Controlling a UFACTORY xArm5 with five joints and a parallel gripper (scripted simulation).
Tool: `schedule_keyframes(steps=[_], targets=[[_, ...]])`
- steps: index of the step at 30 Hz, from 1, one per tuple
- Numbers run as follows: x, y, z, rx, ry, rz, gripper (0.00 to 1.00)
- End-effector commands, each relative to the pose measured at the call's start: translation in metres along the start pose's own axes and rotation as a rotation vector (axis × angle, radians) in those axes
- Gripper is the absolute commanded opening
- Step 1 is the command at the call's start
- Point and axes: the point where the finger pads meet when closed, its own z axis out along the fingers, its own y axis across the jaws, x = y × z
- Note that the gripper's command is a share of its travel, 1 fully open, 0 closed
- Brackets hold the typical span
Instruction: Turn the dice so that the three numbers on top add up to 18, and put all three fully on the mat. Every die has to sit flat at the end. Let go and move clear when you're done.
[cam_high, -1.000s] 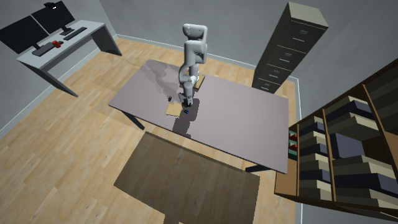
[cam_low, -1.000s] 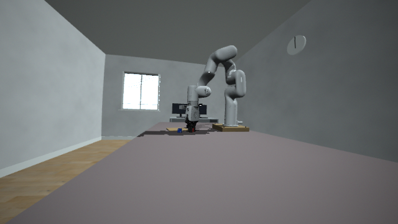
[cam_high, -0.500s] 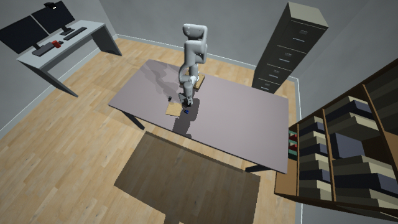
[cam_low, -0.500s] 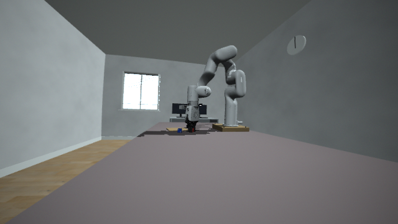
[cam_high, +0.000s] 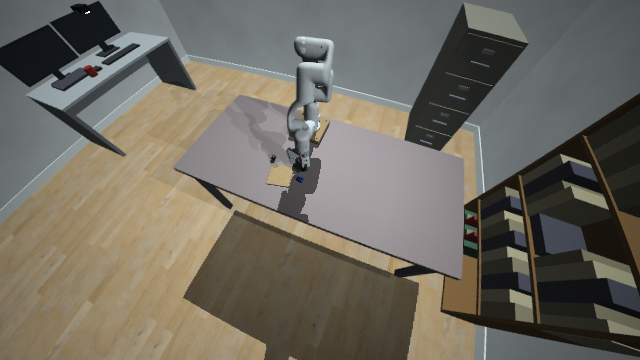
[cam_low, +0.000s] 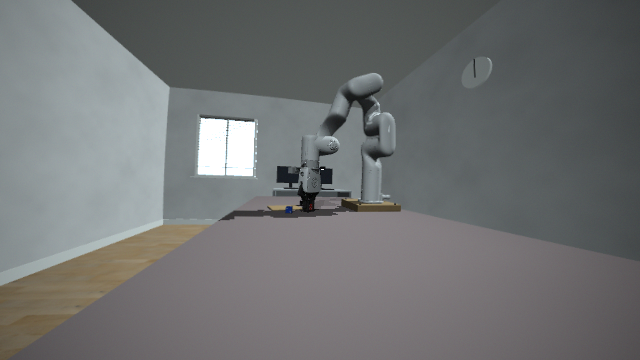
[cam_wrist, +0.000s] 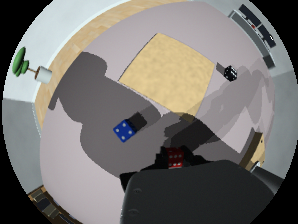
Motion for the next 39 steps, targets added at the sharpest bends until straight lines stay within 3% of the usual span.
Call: schedule_keyframes(steps=[1,7,11,30,39], targets=[[0.002,-0.001,-0.027,0.004,0.002,0.000,0.21],[0.003,0.000,-0.071,0.004,0.002,0.000,0.21],[0.003,0.000,-0.089,0.004,0.002,0.000,0.21],[0.004,0.000,-0.092,0.004,0.002,0.004,0.21],[0.005,0.001,-0.092,0.004,0.002,0.082,0.21]])
